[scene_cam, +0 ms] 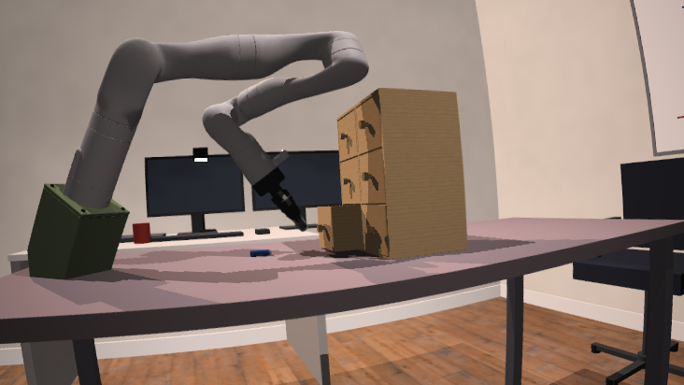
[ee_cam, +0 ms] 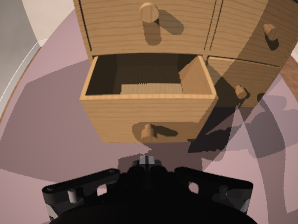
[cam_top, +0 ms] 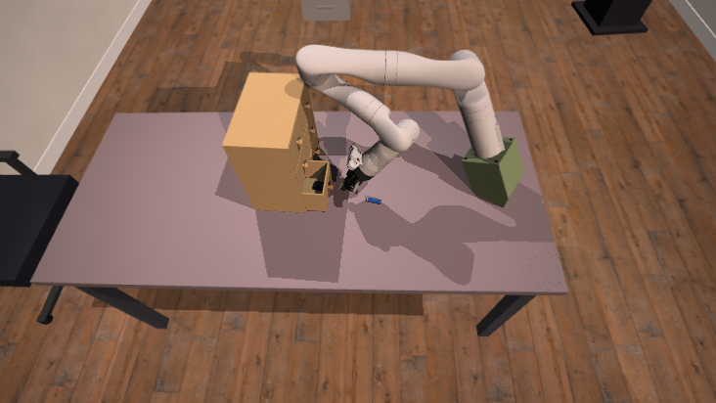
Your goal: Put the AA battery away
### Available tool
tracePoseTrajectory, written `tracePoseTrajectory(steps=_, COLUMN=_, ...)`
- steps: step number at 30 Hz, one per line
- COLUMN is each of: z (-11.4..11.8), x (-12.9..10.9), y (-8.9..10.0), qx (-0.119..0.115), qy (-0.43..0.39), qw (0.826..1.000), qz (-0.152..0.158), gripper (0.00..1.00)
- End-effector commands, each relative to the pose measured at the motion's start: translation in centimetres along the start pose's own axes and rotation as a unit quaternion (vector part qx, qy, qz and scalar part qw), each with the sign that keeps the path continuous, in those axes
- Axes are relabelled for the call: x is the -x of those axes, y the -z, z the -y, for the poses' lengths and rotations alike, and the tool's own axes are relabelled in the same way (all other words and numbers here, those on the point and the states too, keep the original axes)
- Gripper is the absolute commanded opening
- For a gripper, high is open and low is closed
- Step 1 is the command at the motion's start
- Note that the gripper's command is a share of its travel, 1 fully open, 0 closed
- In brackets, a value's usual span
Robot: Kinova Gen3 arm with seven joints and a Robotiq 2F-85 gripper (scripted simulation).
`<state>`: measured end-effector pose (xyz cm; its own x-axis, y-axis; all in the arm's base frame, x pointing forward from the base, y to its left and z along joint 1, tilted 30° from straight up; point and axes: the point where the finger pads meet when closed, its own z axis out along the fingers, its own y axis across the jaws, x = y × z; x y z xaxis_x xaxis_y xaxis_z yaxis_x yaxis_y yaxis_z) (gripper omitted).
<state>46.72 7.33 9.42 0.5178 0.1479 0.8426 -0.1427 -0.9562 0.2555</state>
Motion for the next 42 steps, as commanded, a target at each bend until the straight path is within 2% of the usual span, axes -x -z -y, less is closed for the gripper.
tracePoseTrajectory(steps=1, z=-0.3, x=-0.7, y=-0.3, qx=0.003, qy=-0.004, qw=1.000, qz=-0.003, gripper=0.00)
tracePoseTrajectory(steps=42, z=-0.4, x=-5.9, y=-3.9, qx=0.003, qy=-0.004, qw=1.000, qz=-0.003, gripper=0.00)
